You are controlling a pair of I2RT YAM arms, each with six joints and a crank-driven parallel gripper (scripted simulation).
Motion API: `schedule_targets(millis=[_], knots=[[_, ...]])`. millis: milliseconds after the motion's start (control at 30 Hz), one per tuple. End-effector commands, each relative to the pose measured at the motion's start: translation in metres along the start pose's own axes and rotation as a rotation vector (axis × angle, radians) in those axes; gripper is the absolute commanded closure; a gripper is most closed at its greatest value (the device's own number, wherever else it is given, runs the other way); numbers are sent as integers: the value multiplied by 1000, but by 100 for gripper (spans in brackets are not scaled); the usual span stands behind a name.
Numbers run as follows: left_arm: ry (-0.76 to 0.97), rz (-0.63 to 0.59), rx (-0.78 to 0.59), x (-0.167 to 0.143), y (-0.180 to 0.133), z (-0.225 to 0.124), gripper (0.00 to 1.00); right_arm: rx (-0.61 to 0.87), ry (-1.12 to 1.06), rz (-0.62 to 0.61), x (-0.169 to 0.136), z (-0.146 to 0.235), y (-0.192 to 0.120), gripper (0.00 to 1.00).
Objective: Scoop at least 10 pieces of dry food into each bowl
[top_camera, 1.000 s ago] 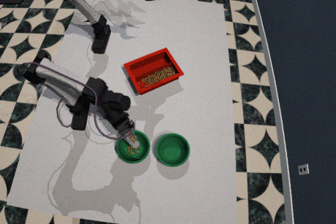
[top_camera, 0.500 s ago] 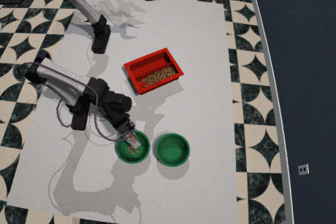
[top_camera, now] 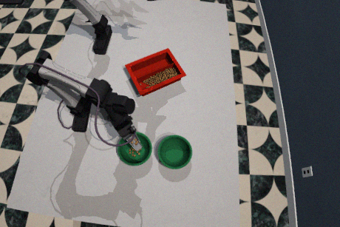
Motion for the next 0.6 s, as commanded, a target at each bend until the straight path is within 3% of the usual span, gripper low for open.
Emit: schedule_targets(millis=[0, 567], knots=[[-1, -31, -4, 12, -2, -2, 0, 13, 57, -19, 14, 4, -7, 100], [-1, -31, -4, 12, -2, -2, 0, 19, 152, 9, 20, 11, -9, 100]])
Point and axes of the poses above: on each arm, the point where the finger pads meet when closed, its own y axis out along the fingers, its own z axis across the jaws, x = y × z, the point moved 2 cm from there along -y, back along the fingers, and after that the axes turned 8 degrees about -y, right-handed, at the moved point
